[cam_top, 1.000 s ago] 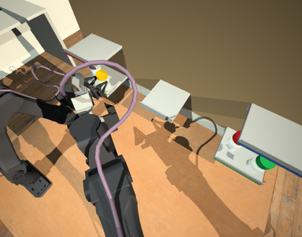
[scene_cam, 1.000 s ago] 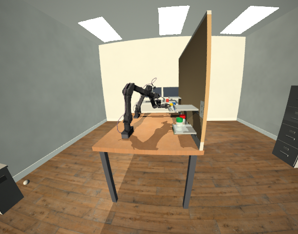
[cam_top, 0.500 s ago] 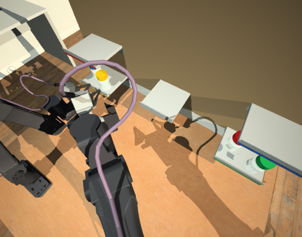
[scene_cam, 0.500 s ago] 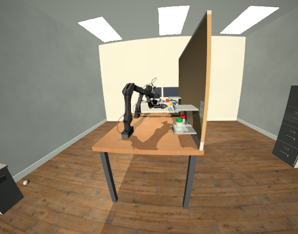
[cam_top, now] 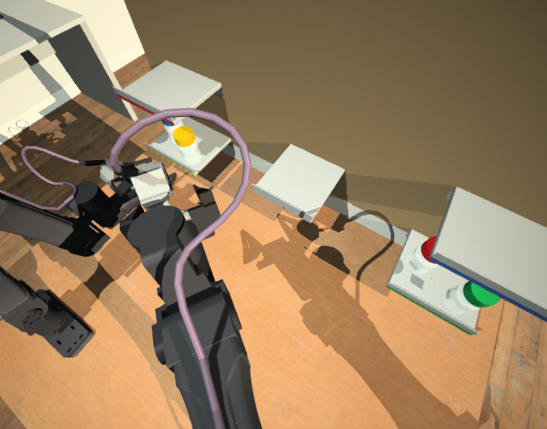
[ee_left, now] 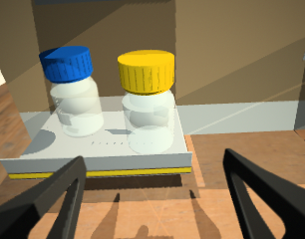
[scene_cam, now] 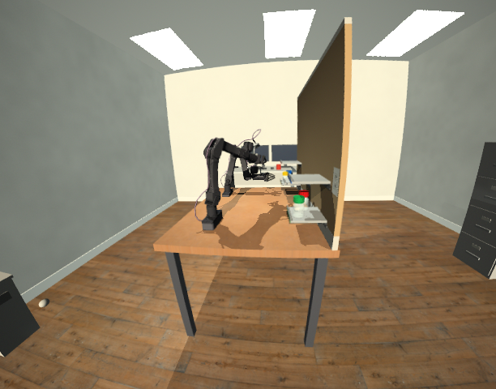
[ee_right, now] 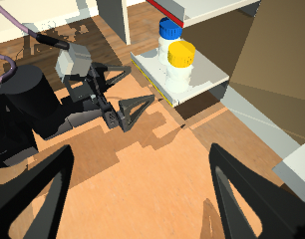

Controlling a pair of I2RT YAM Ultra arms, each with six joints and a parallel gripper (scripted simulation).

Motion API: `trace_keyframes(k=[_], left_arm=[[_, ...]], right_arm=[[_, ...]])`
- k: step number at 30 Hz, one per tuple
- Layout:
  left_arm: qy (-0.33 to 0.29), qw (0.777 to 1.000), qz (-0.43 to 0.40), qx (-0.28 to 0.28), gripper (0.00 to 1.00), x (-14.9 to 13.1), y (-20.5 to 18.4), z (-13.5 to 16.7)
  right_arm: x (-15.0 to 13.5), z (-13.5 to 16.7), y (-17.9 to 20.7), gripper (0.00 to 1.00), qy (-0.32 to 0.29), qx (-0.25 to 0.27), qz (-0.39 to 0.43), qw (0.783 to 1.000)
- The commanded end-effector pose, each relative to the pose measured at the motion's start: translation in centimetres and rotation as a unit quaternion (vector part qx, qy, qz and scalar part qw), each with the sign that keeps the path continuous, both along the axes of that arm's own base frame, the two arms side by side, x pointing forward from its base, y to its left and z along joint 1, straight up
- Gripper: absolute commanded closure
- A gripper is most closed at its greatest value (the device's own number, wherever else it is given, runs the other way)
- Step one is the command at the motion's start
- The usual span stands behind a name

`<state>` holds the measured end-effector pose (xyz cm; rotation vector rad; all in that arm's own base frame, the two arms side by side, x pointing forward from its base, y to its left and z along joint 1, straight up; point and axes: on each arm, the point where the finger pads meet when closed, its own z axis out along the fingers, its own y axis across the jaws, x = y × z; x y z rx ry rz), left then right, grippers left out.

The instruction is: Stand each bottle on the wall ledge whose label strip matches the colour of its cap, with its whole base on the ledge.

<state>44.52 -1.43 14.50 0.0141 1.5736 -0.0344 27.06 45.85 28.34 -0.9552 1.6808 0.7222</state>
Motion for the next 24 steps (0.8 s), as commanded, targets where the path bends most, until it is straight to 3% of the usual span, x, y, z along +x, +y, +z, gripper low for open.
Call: trace_keyframes(k=[1, 4, 6, 10, 12, 16, 24], left_arm=[[0.034, 0.999, -0.003, -0.007, 0.0, -0.6, 0.7, -0.6], [0.058, 0.998, 0.001, -0.012, 0.0, -1.1, 1.9, 0.3], [0.049, 0.999, 0.008, -0.014, 0.0, -1.3, 2.9, 2.4], [0.061, 0.998, 0.015, -0.017, 0.0, -2.0, 4.1, 3.6], [0.061, 0.998, 0.015, -0.017, 0.0, -2.0, 4.1, 3.6], [0.073, 0.997, 0.022, -0.018, 0.0, -2.9, 5.6, 5.2], [0.064, 0.997, 0.04, -0.015, 0.0, -4.0, 8.0, 8.9]], right_arm=[[2.0, 3.2, -2.3, 0.0, -0.015, 0.021, -0.027, 0.999], [5.5, 4.1, -7.7, 0.0, -0.018, 0.021, -0.085, 0.996], [6.9, 4.9, -10.3, 0.0, -0.023, 0.026, -0.113, 0.993], [9.8, 6.9, -18.0, 0.0, -0.035, 0.037, -0.19, 0.98], [9.8, 6.9, -18.0, 0.0, -0.035, 0.037, -0.19, 0.98], [11.2, 8.9, -27.8, 0.0, -0.055, 0.047, -0.29, 0.954], [9.3, 11.0, -41.2, 0.0, -0.092, 0.055, -0.434, 0.895]])
